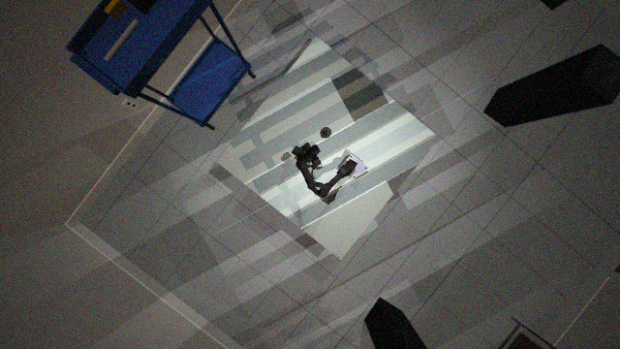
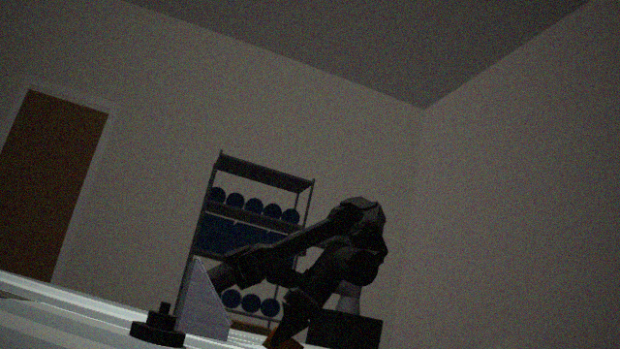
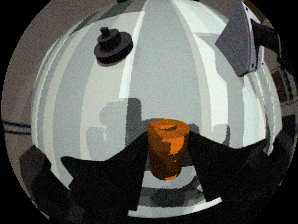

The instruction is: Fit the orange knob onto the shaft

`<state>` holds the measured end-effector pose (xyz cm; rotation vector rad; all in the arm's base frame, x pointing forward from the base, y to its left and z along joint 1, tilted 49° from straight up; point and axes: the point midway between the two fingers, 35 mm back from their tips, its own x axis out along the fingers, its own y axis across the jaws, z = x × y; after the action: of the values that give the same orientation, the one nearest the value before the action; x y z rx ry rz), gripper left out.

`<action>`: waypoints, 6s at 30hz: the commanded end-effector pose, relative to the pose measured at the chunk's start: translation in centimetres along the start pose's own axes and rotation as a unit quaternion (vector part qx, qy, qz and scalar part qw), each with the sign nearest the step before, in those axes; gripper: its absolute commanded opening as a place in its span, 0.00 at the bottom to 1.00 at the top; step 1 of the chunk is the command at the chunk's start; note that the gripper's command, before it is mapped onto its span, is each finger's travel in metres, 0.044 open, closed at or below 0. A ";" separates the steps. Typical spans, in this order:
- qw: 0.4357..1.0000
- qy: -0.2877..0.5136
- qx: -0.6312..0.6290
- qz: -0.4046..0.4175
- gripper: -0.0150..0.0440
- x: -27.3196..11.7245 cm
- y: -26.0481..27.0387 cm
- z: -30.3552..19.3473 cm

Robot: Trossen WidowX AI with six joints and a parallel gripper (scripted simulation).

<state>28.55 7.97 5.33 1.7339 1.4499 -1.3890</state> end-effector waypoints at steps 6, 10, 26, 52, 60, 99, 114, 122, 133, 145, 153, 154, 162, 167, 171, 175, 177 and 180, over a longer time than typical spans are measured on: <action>0.997 -0.075 0.001 0.000 0.56 -0.7 0.0 -0.8; 0.994 -0.110 0.001 0.000 0.56 -1.0 0.0 -1.1; 0.969 -0.245 0.001 0.000 0.56 -1.8 0.0 -2.8; 0.937 -0.350 -0.002 0.003 0.56 -2.4 -0.1 -4.7; 0.937 -0.350 -0.004 0.002 0.69 -2.4 -0.1 -4.7; 0.942 -0.334 -0.014 0.026 1.00 -6.1 -0.1 -3.0; 0.993 -0.115 0.006 -0.023 1.00 -8.6 -0.9 -0.3; 0.976 0.218 0.003 0.001 1.00 -11.4 0.0 -0.6; 0.976 0.218 -0.005 0.003 1.00 -11.4 0.0 -0.6; 0.831 0.185 -0.512 0.116 1.00 -11.4 0.0 -0.6; 0.602 0.133 -0.768 0.173 1.00 -11.3 0.0 -0.6; 0.596 0.132 -0.773 0.174 1.00 -11.3 0.0 -0.6; 0.596 0.132 -0.773 0.174 1.00 -11.3 0.0 -0.6; 0.596 0.132 -0.773 0.174 1.00 -11.3 0.0 -0.6; 0.596 0.132 -0.773 0.174 1.00 -8.9 0.0 -1.8; 0.596 0.132 -0.773 0.174 1.00 -8.1 0.0 -2.2; 0.596 0.132 -0.773 0.175 1.00 -7.3 0.0 -2.6; 0.596 0.133 -0.773 0.175 1.00 -6.9 0.0 -2.8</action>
<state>30.12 6.99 12.87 0.7891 1.4305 0.5293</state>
